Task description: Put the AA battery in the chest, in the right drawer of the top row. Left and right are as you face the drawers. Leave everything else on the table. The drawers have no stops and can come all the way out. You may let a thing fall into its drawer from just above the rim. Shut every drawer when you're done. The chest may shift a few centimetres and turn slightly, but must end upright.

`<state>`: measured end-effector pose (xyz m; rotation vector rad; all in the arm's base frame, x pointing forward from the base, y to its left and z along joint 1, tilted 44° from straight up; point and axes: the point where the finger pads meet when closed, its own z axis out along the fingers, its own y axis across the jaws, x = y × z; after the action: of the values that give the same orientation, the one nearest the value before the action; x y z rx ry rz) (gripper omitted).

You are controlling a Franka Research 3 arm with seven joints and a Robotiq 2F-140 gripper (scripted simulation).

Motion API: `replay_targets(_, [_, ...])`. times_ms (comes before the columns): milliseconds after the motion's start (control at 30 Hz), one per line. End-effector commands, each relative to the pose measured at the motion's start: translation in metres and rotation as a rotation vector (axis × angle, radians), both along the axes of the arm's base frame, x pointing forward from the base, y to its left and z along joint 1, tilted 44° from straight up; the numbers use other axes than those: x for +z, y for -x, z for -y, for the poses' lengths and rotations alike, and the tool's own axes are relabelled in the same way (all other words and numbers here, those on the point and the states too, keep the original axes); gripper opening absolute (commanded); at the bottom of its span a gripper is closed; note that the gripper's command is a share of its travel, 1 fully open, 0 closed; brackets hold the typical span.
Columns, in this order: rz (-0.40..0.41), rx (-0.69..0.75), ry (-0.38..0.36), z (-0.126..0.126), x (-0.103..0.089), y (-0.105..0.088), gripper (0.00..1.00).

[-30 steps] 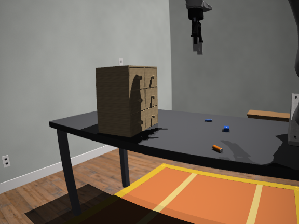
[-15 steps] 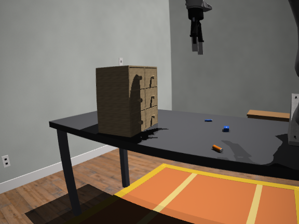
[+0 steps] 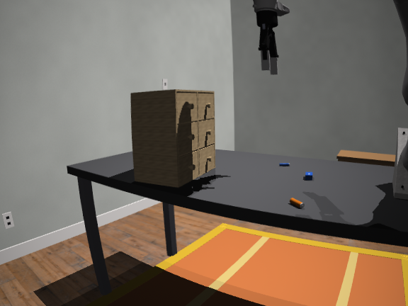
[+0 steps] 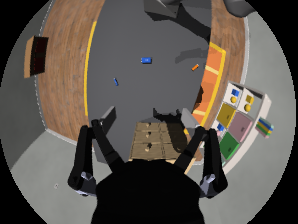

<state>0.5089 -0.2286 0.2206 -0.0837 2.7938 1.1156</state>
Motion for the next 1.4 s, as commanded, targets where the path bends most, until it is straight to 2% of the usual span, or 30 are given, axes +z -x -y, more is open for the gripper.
replay_targets(0, [-0.005,-0.009,-0.002,-0.001,0.003,-0.002,1.00])
replay_targets(833, [0.008,-0.022,-0.004,-0.002,0.002,-0.003,1.00])
replay_targets(1067, [0.051,-0.062,-0.010,-0.005,0.000,-0.009,1.00])
replay_targets(1367, [0.146,-0.152,-0.022,-0.013,-0.007,-0.021,1.00])
